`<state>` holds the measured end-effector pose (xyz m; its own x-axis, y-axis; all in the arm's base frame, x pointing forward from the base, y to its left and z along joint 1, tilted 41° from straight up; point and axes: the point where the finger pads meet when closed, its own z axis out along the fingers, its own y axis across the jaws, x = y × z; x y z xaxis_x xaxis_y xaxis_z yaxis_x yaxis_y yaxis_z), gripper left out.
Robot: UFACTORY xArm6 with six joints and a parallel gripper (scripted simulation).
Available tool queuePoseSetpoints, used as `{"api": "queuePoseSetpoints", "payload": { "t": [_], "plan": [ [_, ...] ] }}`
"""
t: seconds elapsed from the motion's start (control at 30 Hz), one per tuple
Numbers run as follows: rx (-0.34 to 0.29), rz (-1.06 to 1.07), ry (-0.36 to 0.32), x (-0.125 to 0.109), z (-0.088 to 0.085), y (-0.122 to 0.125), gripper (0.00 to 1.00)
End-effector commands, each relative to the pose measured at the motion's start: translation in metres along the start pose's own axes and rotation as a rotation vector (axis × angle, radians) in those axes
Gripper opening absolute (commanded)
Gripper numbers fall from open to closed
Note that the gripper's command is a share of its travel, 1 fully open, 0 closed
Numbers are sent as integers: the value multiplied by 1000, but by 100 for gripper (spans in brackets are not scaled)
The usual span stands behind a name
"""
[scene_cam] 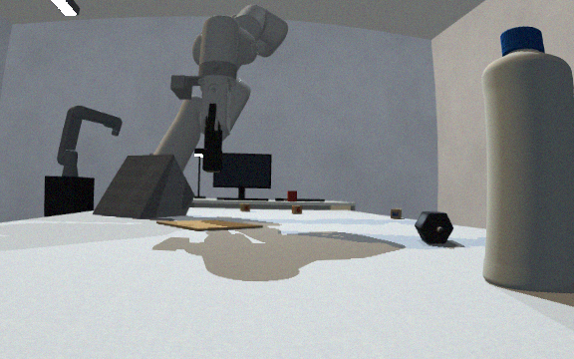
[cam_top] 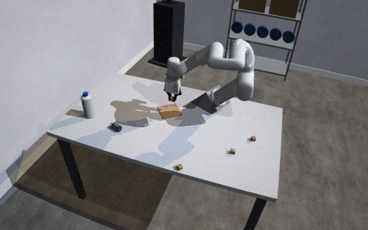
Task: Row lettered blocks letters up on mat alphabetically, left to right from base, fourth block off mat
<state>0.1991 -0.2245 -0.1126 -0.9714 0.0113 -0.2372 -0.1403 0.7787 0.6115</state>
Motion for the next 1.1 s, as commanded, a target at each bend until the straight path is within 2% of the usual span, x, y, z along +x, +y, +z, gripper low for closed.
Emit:
{"api": "queuePoseSetpoints", "payload": {
  "t": [0.0,0.3,1.07],
  "plan": [
    [-1,-1,-1,-1,-8,0,23],
    [-1,-24,-1,-2,-8,0,23],
    [-1,-469,-1,-8,-8,-1,23]
  ]
}}
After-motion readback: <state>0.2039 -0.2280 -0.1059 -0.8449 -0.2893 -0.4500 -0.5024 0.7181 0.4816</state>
